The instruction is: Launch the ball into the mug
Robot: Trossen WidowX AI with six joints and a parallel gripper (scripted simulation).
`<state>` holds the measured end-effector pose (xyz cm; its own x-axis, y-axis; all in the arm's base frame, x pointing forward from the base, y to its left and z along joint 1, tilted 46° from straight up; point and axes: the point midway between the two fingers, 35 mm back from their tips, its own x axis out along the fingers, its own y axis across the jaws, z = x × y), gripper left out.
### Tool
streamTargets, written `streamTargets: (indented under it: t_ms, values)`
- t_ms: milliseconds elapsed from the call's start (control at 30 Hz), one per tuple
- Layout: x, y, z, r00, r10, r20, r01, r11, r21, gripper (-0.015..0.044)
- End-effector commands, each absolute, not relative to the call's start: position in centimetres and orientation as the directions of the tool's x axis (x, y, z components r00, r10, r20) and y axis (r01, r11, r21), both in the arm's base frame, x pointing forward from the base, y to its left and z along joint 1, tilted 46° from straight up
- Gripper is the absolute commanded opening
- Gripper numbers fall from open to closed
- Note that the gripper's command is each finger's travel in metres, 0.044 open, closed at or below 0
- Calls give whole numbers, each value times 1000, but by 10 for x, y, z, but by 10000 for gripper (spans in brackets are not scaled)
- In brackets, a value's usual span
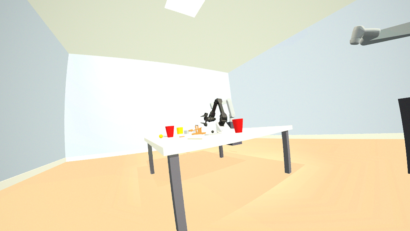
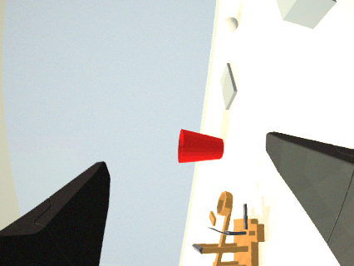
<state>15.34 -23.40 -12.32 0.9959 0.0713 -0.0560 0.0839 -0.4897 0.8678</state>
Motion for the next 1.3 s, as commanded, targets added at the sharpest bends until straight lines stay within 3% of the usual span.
streamTargets:
  t_ms: [0, 300, 667, 1267]
  values:
    - [154, -234, -123, 996, 74, -57, 86, -490, 868, 426]
    - [186, -221, -109, 949, 284, -135, 259, -463, 848, 440]
    - [199, -216, -111, 902, 379, -205, 333, -313, 889, 440]
    - [265, -171, -70, 639, 672, -375, 518, -16, 855, 440]
